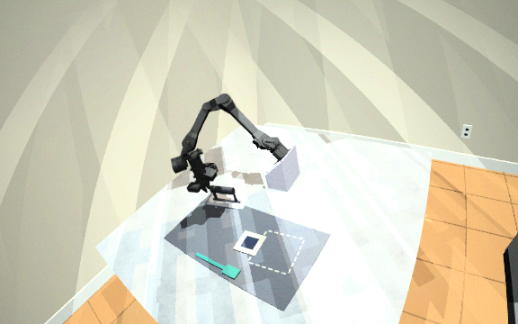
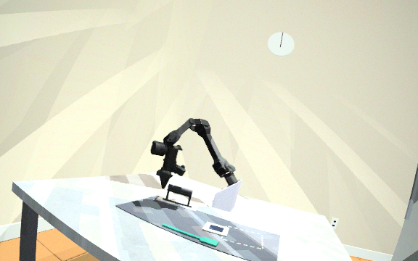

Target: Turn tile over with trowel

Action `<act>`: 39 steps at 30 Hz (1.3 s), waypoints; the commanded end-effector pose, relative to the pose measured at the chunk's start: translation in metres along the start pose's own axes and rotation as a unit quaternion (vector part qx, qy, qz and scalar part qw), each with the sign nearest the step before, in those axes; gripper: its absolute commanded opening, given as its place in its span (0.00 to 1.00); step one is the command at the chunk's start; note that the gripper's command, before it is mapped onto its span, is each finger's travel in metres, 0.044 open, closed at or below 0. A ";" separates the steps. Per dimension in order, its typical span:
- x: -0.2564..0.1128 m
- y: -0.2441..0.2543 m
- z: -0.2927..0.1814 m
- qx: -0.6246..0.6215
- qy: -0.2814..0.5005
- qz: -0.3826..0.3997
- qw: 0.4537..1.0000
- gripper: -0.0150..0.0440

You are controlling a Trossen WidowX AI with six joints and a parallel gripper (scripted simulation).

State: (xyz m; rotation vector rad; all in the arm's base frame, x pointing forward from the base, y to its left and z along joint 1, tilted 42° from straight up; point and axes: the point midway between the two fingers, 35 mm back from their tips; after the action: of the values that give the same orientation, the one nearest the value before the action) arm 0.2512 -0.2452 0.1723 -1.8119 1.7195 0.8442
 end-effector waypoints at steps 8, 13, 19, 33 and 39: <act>-0.009 -0.038 0.001 0.001 -0.002 -0.002 1.000 0.42; -0.014 -0.061 0.004 0.001 -0.003 -0.003 1.000 0.42; -0.020 -0.086 0.009 0.001 -0.002 -0.004 1.000 0.42; -0.019 -0.083 0.010 -0.002 -0.005 -0.005 1.000 0.42; -0.019 -0.083 0.010 -0.002 -0.005 -0.005 1.000 0.25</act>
State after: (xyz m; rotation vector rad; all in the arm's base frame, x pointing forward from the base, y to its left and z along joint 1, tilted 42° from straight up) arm 0.3327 -0.2183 0.1745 -1.8145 1.7017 0.8509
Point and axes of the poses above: the point midway between the two fingers, 35 mm back from their tips, its own x axis out along the fingers, its own y axis across the jaws, z = x × y, and after that the axes turned 5 degrees about x, right-handed
